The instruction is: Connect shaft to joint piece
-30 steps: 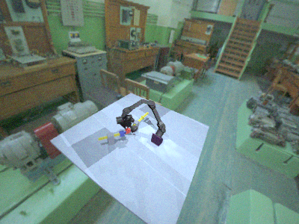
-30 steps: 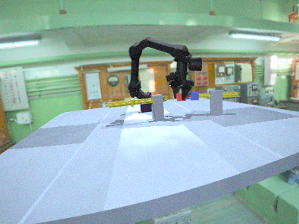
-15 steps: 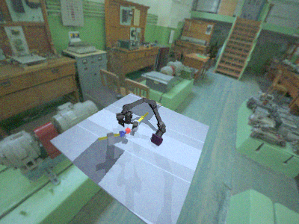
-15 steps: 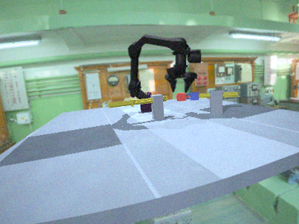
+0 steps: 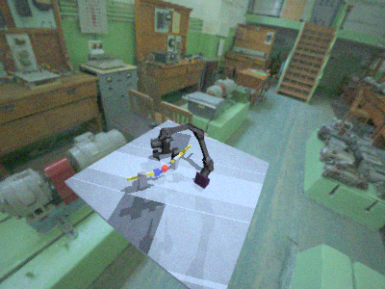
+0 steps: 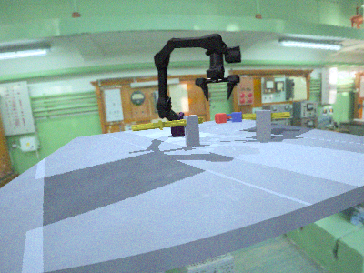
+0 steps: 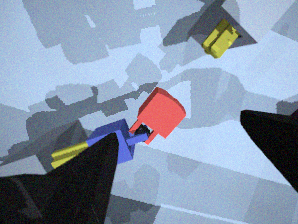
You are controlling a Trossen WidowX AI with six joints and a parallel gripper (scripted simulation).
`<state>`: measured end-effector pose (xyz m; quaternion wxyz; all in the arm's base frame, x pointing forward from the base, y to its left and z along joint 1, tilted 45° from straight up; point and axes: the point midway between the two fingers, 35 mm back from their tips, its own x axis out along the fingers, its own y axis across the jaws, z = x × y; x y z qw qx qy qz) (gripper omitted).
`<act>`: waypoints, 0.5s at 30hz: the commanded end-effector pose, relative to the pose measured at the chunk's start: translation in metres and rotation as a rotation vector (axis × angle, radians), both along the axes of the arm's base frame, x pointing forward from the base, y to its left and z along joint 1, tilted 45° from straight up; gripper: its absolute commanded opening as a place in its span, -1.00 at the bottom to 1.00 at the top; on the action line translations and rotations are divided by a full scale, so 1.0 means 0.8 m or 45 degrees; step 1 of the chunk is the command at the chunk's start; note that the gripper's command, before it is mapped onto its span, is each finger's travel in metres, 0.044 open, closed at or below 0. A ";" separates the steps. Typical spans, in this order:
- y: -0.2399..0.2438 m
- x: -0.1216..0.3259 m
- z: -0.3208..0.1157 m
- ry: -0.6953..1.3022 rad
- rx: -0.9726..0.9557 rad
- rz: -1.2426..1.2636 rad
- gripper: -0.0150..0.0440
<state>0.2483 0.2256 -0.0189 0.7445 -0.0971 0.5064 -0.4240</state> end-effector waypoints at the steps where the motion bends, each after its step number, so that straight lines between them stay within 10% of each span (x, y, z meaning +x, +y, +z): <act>1: 0.012 -0.002 0.014 0.119 0.012 0.111 1.00; 15: 0.033 -0.011 0.045 0.373 0.015 0.376 1.00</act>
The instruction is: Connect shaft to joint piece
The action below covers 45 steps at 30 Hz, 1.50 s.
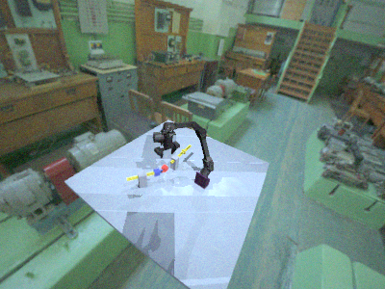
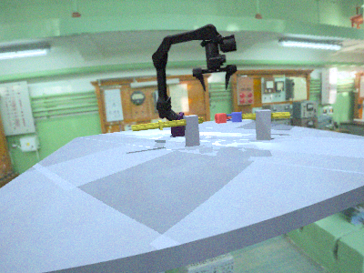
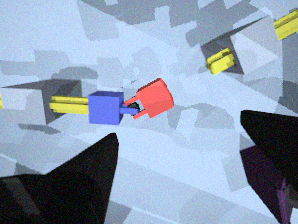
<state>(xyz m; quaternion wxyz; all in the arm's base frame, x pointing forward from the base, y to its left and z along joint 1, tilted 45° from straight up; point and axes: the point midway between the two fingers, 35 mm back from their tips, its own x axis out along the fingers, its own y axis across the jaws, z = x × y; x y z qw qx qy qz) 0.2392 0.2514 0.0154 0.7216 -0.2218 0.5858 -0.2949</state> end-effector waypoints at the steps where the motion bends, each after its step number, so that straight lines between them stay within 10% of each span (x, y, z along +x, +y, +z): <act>1: 0.001 0.000 0.002 0.025 0.003 0.012 1.00; 45: -0.126 0.033 0.028 -0.619 0.654 -1.461 1.00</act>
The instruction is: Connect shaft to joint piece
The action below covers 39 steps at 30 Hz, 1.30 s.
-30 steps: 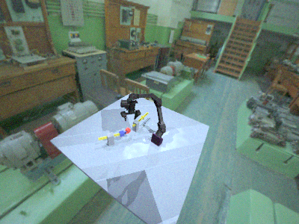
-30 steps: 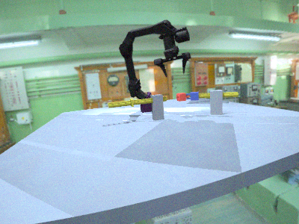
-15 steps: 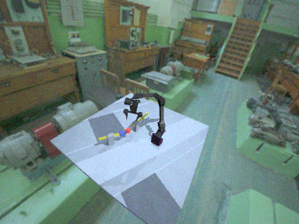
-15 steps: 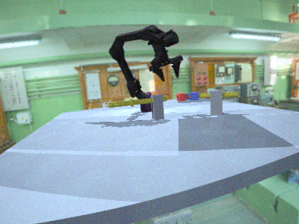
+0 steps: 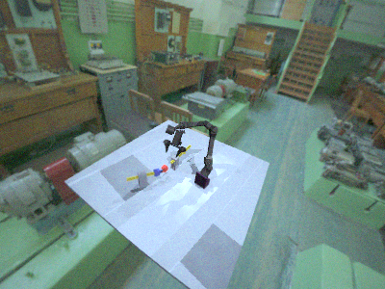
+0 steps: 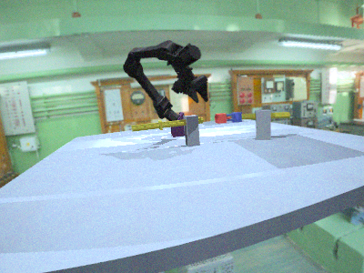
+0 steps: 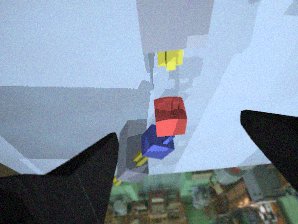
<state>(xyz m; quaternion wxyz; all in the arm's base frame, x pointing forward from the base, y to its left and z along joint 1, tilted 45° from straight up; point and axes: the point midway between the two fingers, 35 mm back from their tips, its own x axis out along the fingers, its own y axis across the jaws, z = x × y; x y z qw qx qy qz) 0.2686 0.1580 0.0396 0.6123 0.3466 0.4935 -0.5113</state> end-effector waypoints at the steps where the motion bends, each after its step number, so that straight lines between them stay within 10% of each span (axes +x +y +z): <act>1: -0.009 -0.003 -0.002 -0.018 0.037 -0.099 1.00; 39: -0.210 0.046 0.188 0.408 -0.342 0.953 1.00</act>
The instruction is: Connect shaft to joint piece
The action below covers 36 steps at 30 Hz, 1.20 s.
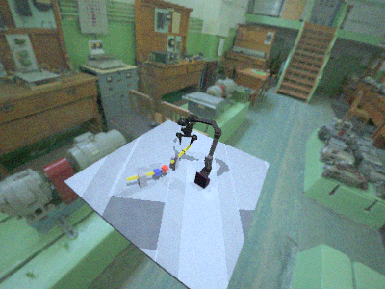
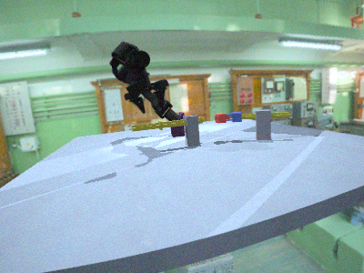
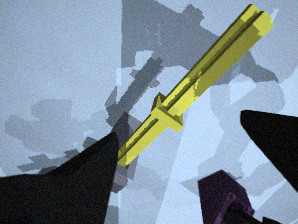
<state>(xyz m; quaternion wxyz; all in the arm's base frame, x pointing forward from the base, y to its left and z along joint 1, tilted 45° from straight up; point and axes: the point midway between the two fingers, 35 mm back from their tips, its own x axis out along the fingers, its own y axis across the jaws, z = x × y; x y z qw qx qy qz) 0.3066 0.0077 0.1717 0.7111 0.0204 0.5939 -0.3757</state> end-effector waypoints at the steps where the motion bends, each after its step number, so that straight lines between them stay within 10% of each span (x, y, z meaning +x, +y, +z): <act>1: -0.028 -0.003 0.029 0.079 -0.060 0.120 1.00; 36: -0.085 0.001 -0.026 -0.643 -0.278 -0.789 1.00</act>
